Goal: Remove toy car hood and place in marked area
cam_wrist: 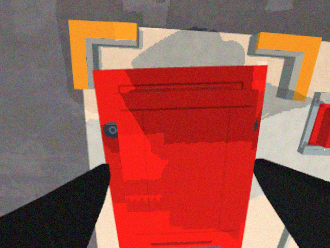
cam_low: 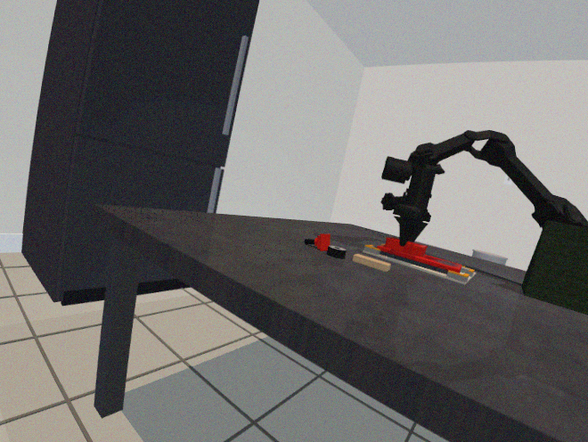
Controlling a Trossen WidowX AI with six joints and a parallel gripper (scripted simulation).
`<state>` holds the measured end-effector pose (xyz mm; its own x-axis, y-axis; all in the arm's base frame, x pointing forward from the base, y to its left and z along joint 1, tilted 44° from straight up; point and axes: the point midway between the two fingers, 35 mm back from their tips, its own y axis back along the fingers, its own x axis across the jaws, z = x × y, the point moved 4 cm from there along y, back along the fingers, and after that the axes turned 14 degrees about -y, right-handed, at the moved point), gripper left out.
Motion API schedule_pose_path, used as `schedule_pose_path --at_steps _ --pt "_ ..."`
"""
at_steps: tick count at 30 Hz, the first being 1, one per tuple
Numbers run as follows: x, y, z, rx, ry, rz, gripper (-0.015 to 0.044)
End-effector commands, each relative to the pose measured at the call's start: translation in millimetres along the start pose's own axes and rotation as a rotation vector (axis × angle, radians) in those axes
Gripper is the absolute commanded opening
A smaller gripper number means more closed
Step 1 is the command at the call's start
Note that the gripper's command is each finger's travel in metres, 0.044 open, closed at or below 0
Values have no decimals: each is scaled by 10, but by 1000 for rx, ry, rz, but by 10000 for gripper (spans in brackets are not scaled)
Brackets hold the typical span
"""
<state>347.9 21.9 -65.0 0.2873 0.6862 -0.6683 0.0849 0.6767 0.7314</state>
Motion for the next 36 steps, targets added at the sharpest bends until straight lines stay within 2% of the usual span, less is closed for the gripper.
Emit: schedule_pose_path --at_steps 1,9,12,22,33,36 --pt "-6 -38 -7 0 6 -6 440" --pt "-7 -76 -7 0 6 -6 440" --pt "-1 -44 0 0 0 0 361" --pt "-1 -44 0 0 0 0 295" --pt "1 10 1 0 0 0 6" --pt "1 30 1 0 0 0 0"
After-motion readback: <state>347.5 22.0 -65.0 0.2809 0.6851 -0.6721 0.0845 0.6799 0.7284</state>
